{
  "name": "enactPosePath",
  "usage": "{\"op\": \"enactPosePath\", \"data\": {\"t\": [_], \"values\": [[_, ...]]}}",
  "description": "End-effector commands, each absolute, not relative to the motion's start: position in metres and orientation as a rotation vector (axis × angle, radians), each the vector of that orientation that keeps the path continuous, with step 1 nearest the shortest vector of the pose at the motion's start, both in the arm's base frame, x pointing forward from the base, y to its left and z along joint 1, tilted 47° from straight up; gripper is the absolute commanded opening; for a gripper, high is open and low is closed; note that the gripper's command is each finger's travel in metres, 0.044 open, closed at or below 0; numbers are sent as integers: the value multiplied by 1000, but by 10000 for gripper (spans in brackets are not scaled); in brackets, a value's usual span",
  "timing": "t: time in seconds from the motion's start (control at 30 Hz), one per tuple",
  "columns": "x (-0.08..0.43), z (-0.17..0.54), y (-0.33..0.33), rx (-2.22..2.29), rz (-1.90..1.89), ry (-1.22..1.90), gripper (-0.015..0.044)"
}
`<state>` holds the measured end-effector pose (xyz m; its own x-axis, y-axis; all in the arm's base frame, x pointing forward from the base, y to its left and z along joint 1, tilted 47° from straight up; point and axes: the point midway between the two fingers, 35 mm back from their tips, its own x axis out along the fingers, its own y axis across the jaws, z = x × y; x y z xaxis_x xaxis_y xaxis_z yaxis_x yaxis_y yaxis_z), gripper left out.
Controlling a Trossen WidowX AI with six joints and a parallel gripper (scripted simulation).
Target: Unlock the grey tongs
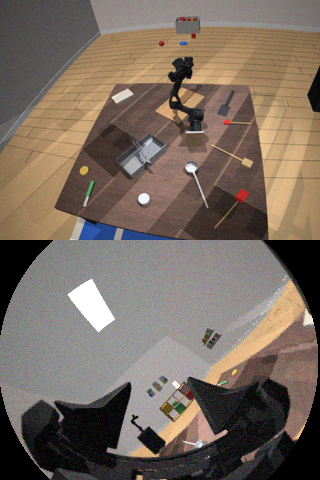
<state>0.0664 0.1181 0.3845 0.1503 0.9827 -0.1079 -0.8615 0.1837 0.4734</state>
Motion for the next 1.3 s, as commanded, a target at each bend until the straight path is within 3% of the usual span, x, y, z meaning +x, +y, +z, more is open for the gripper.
{"op": "enactPosePath", "data": {"t": [0.0,0.4,0.67,0.93,1.27], "values": [[66,385,118,332,1357,437,426],[25,377,174,156,1092,464,440],[25,356,215,62,939,514,440],[61,312,265,-24,656,595,440],[149,218,309,-78,193,756,440]]}}
